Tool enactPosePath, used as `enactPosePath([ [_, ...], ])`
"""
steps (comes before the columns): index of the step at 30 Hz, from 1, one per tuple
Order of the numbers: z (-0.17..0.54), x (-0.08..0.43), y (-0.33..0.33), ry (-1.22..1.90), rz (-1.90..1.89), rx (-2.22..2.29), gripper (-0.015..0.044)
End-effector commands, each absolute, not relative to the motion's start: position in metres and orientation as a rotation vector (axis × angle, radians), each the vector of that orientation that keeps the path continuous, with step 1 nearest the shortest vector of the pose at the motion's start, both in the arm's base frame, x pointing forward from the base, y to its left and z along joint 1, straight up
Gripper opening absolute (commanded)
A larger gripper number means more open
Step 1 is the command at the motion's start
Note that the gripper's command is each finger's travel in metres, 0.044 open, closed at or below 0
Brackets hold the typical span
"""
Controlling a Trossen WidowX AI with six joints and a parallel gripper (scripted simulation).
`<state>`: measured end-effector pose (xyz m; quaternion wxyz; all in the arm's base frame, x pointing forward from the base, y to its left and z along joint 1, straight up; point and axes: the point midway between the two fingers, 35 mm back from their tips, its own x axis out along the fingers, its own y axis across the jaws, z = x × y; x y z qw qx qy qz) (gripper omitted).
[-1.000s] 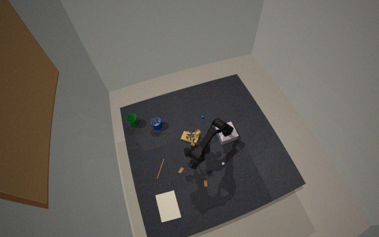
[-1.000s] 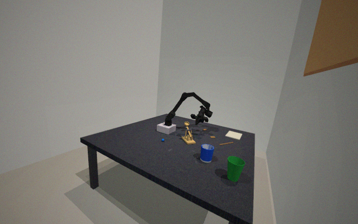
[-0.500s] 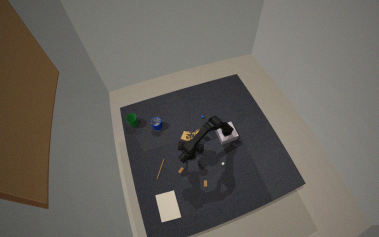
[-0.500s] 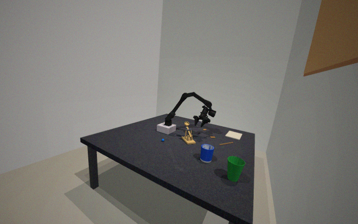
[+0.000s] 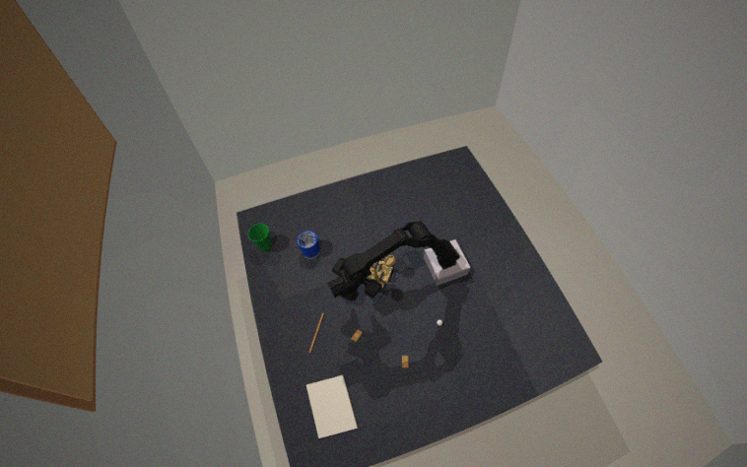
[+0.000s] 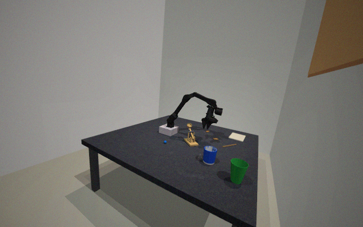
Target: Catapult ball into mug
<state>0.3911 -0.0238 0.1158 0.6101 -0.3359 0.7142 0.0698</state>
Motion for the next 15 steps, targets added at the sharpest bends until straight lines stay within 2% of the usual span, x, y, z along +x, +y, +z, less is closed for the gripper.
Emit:
enactPosePath([
  [1,0.122,0.402,-0.039,1.61,0.096,-0.679,0.044],
  [15,0.156,0.434,-0.112,1.42,-0.167,-0.321,0.044],
])
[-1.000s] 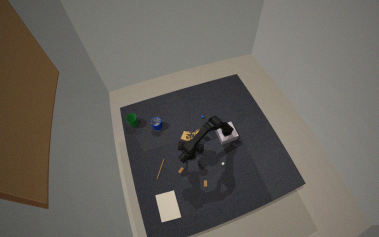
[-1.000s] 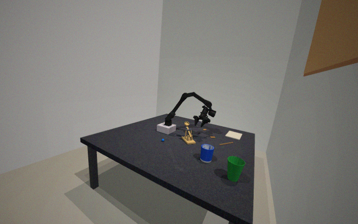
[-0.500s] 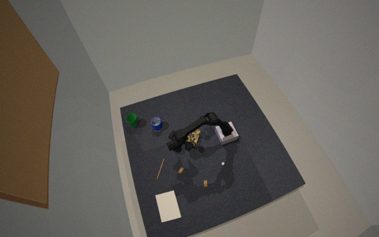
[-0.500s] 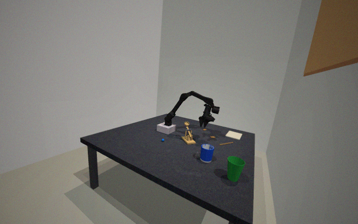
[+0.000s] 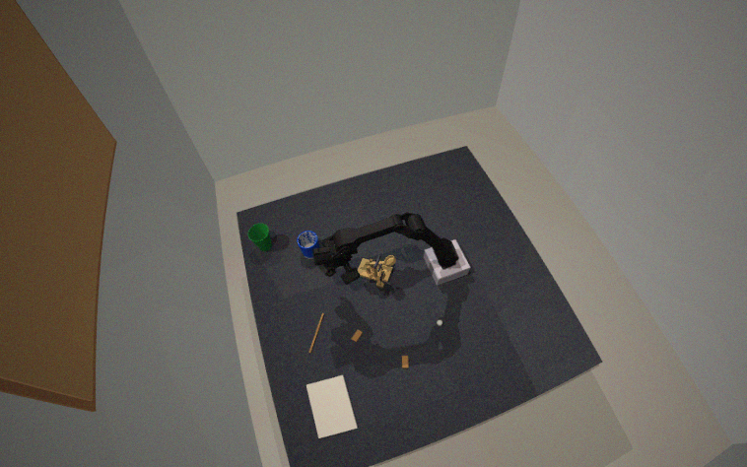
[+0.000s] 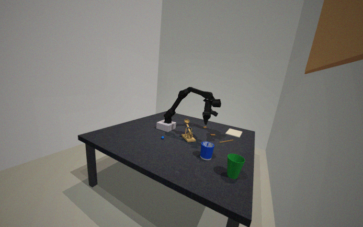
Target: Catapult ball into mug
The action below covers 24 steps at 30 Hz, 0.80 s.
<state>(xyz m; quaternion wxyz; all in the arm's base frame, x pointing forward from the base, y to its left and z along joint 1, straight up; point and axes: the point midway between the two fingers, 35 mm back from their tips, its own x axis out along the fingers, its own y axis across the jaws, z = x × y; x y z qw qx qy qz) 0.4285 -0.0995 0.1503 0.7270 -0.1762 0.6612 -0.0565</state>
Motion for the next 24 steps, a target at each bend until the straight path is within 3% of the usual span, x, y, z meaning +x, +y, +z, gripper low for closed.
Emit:
enactPosePath([
  [1,0.159,0.436,-0.118,1.404,-0.185,-0.295,0.044],
  [24,0.245,0.447,-0.263,0.95,-0.564,0.246,0.044],
])
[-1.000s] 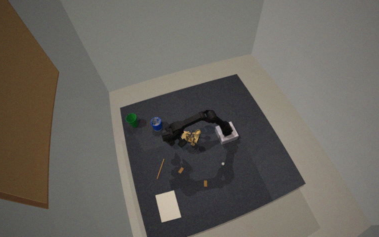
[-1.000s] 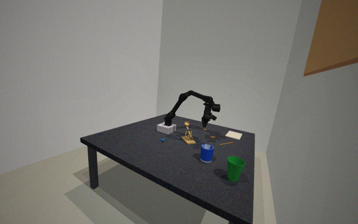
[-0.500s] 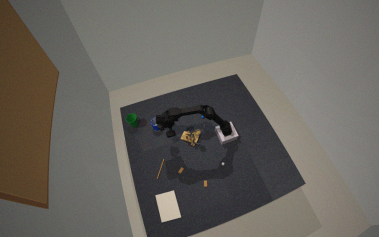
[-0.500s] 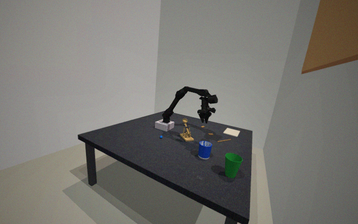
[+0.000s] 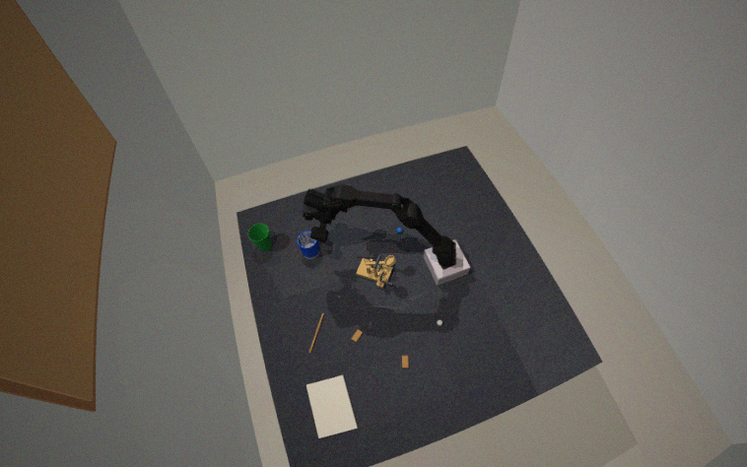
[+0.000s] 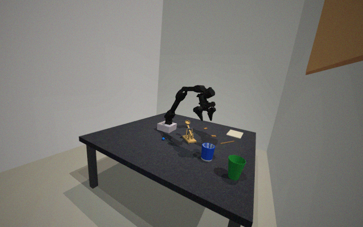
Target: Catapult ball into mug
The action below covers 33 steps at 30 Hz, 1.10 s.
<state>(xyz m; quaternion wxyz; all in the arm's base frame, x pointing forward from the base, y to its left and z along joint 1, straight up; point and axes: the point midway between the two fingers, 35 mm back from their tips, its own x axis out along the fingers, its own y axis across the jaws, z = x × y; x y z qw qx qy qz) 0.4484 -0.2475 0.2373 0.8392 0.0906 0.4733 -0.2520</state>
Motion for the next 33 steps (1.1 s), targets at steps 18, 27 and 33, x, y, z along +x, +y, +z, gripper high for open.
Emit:
enactPosePath([
  [18,0.257,0.442,-0.285,0.882,-0.61,0.315,0.044],
  [27,0.258,0.446,-0.275,0.883,-0.6,0.313,0.044],
  [33,0.258,0.446,-0.275,0.883,-0.6,0.313,0.044],
])
